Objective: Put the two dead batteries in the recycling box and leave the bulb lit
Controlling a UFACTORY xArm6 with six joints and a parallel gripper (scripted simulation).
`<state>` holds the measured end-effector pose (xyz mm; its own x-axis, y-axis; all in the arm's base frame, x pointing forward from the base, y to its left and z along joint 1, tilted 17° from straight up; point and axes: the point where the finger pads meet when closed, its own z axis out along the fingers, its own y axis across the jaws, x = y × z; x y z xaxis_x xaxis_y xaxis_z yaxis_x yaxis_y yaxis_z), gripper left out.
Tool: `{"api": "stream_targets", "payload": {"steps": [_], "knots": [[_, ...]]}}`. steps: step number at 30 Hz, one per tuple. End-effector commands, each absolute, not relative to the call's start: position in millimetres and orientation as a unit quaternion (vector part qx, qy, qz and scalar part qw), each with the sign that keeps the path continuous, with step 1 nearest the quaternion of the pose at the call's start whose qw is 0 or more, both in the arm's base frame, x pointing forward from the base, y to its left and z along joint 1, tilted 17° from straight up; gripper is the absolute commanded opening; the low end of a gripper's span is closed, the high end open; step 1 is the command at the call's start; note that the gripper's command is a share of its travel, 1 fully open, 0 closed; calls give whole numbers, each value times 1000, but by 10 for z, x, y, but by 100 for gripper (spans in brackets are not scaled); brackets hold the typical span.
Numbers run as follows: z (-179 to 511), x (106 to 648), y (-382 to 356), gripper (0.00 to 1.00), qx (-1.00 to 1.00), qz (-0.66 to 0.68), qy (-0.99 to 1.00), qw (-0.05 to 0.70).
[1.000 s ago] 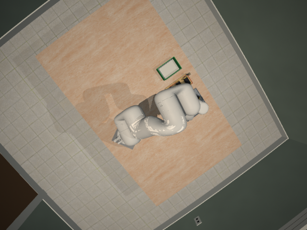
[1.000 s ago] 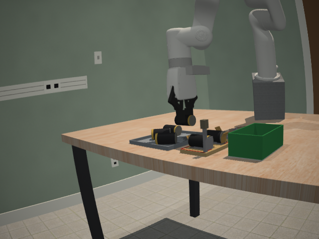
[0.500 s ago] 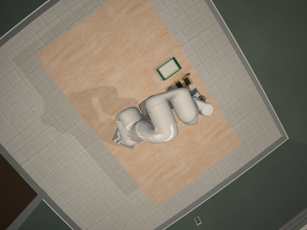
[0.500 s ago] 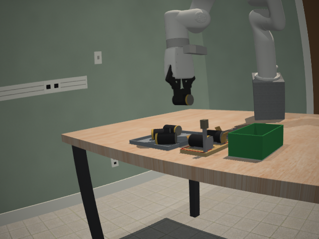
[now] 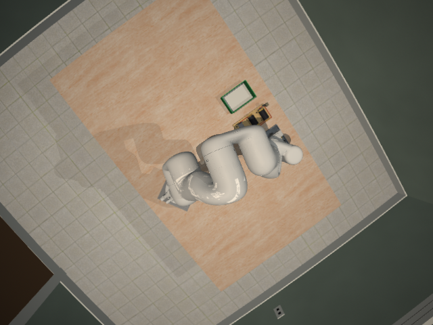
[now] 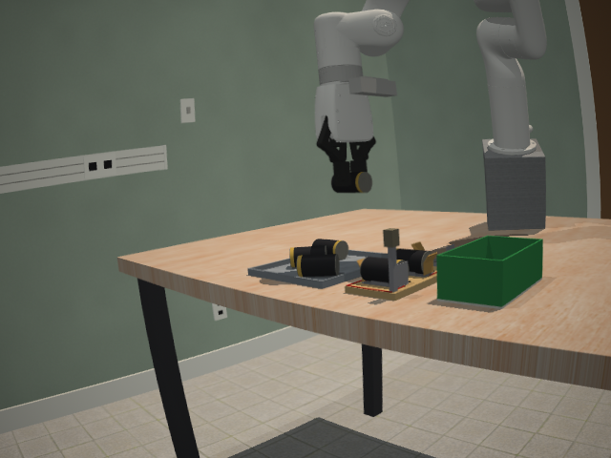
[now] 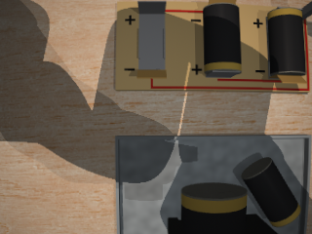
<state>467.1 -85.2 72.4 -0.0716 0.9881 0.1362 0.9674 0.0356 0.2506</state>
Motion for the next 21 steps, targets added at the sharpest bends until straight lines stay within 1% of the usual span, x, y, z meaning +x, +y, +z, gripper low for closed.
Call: {"api": "stream_targets", "payload": {"steps": [1, 10, 15, 21], "knots": [[743, 4684, -857, 28, 683, 140, 716, 39], [753, 4641, -718, 28, 683, 140, 716, 39], [801, 4442, -77, 28, 683, 140, 716, 39], [838, 4287, 421, 28, 683, 140, 716, 39]]}}
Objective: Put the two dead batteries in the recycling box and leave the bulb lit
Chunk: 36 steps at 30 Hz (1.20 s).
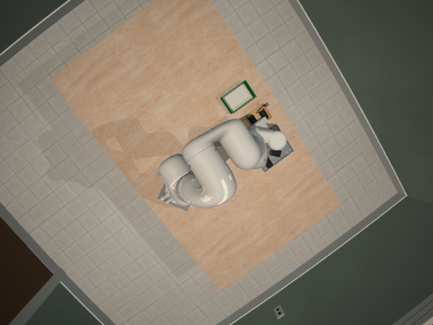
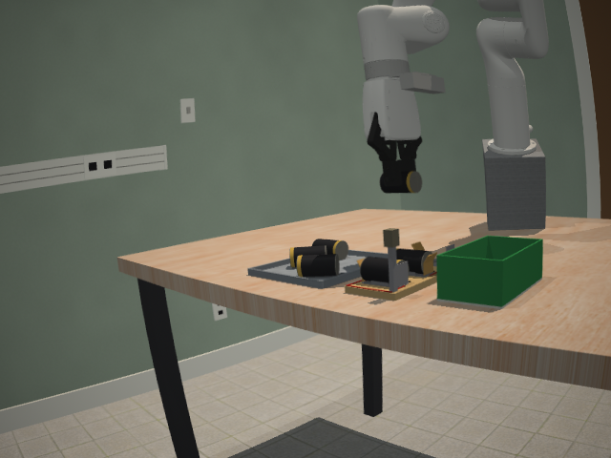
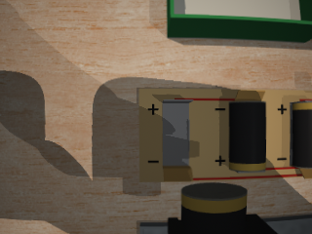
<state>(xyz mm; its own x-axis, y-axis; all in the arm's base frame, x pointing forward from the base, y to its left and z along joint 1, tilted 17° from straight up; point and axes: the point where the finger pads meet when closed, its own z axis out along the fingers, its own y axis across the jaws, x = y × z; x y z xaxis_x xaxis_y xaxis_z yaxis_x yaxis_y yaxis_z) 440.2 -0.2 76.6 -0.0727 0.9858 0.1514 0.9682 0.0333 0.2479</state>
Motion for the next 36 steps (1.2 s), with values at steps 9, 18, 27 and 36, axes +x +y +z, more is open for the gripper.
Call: {"api": "stream_targets", "payload": {"steps": [9, 18, 27, 36], "knots": [[844, 4263, 499, 28, 683, 140, 716, 39], [844, 4263, 499, 28, 684, 140, 715, 38], [844, 4263, 499, 28, 684, 140, 715, 38], [306, 4402, 582, 28, 684, 140, 715, 38]]}}
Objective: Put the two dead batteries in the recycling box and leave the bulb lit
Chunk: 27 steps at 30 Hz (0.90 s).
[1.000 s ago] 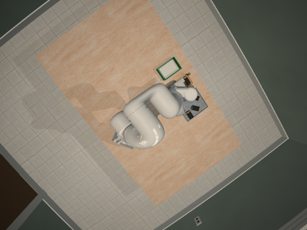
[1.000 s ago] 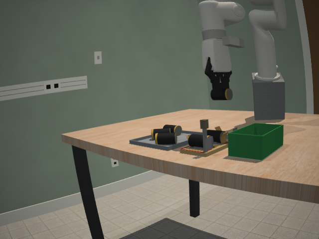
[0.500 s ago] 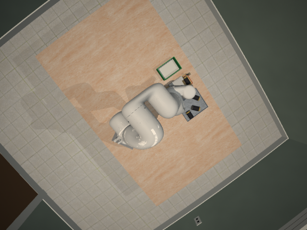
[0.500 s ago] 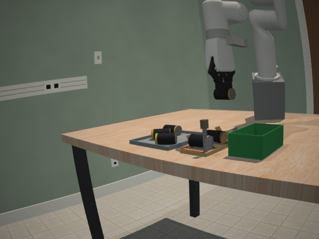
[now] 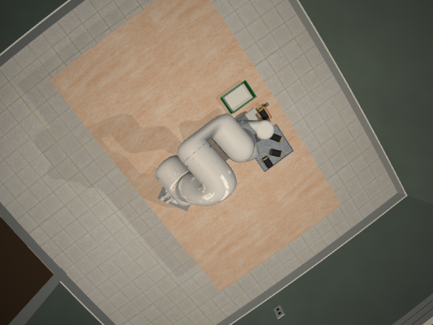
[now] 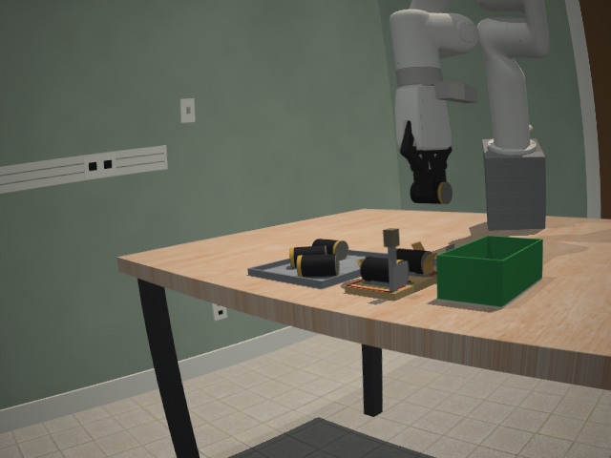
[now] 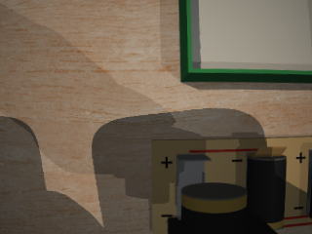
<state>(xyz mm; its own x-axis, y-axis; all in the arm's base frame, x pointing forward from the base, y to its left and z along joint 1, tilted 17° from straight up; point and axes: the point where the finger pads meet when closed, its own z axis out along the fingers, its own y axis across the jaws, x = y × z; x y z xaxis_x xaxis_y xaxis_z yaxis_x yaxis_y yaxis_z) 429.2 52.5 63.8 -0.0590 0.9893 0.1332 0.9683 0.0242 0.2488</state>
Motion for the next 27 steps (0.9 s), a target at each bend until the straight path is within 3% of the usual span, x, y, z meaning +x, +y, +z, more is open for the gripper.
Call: {"api": "stream_targets", "payload": {"steps": [1, 27], "knots": [[253, 4415, 590, 28, 684, 140, 715, 38], [185, 4449, 605, 28, 684, 140, 715, 38]]}}
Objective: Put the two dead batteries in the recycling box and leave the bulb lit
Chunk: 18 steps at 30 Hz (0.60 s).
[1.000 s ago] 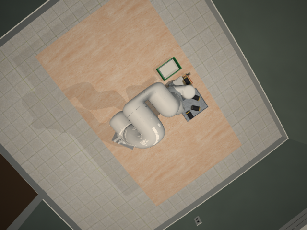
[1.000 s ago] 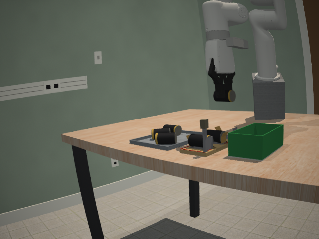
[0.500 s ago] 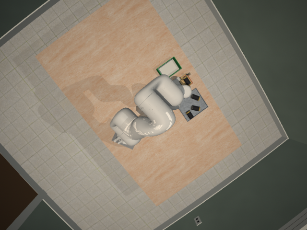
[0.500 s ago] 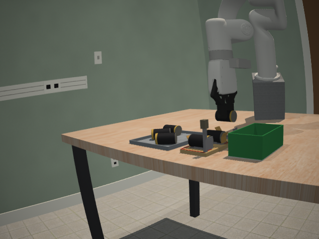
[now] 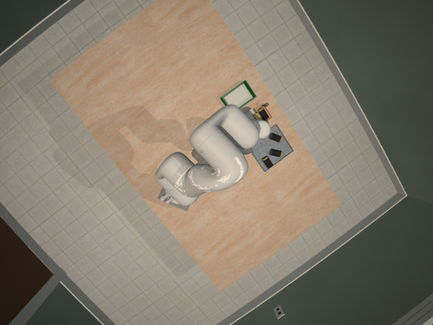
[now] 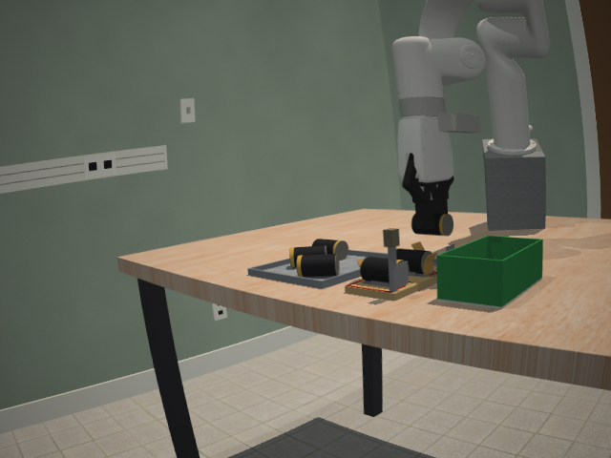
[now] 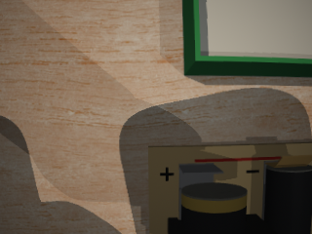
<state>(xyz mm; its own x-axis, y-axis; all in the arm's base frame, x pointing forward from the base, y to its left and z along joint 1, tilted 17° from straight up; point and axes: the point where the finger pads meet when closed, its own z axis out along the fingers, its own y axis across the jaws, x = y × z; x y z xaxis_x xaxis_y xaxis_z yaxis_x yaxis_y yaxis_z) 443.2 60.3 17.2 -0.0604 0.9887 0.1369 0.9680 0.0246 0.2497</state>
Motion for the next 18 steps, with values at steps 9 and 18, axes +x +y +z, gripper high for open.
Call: {"api": "stream_targets", "payload": {"steps": [9, 18], "knots": [[185, 4449, 605, 28, 684, 140, 715, 38], [65, 4480, 623, 28, 684, 140, 715, 38]]}}
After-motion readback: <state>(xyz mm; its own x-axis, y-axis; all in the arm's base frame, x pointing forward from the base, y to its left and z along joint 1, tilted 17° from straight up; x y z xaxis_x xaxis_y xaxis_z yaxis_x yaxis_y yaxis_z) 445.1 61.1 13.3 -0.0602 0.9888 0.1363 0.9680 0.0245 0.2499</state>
